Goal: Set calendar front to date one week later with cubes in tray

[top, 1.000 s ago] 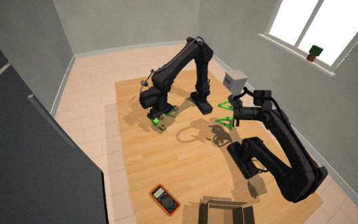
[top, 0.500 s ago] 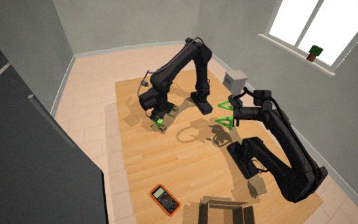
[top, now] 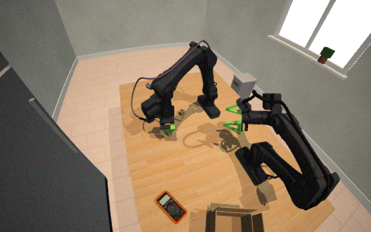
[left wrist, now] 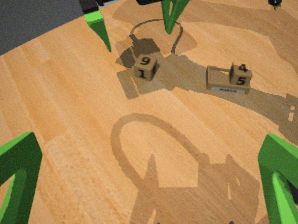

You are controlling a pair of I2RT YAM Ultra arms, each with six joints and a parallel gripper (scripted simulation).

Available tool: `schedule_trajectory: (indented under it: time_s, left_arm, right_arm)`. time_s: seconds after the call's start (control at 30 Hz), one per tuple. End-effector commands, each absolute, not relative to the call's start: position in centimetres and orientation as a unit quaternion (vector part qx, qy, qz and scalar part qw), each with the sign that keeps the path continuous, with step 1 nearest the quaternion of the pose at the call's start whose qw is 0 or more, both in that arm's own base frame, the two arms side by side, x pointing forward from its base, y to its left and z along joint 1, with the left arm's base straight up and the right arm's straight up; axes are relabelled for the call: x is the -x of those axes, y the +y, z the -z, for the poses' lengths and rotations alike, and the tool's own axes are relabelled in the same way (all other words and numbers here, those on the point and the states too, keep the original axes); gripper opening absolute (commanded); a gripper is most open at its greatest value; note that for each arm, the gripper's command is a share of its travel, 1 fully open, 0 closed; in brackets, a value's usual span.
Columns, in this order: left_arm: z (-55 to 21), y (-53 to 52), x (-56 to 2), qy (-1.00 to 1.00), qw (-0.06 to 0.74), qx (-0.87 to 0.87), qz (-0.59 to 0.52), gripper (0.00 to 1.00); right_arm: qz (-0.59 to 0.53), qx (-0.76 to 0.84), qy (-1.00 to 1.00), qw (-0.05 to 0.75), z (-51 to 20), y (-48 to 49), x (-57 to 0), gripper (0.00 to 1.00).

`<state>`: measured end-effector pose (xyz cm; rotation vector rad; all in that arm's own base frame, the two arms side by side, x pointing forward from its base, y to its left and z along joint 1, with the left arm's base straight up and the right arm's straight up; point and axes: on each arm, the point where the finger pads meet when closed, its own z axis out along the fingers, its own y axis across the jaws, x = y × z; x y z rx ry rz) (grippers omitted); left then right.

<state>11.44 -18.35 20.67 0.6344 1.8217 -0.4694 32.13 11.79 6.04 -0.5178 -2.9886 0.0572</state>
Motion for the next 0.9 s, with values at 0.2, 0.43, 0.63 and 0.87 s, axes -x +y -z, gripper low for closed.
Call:
schedule_trajectory:
  time_s: [0.2, 0.43, 0.63, 0.87]
  left_arm:
    - [-21.5, -18.4, -11.5, 0.766, 0.552, -0.26, 0.201, 1.0]
    - [-21.5, -18.4, -11.5, 0.766, 0.552, -0.26, 0.201, 1.0]
    - [-21.5, -18.4, -11.5, 0.766, 0.552, -0.26, 0.201, 1.0]
    - [-21.5, -18.4, -11.5, 0.766, 0.552, -0.26, 0.201, 1.0]
  right_arm:
    - [-0.032, -0.035, -0.996, 0.076, -7.0, 12.5, -32.3, 1.0]
    - [-0.037, -0.199, -0.975, 0.093, -7.4, 13.2, -32.5, 1.0]
    - [-0.041, -0.322, -0.94, 0.103, -7.6, 13.8, -32.7, 1.0]
    - [-0.043, -0.43, -0.895, 0.112, -7.9, 14.2, -32.9, 1.0]
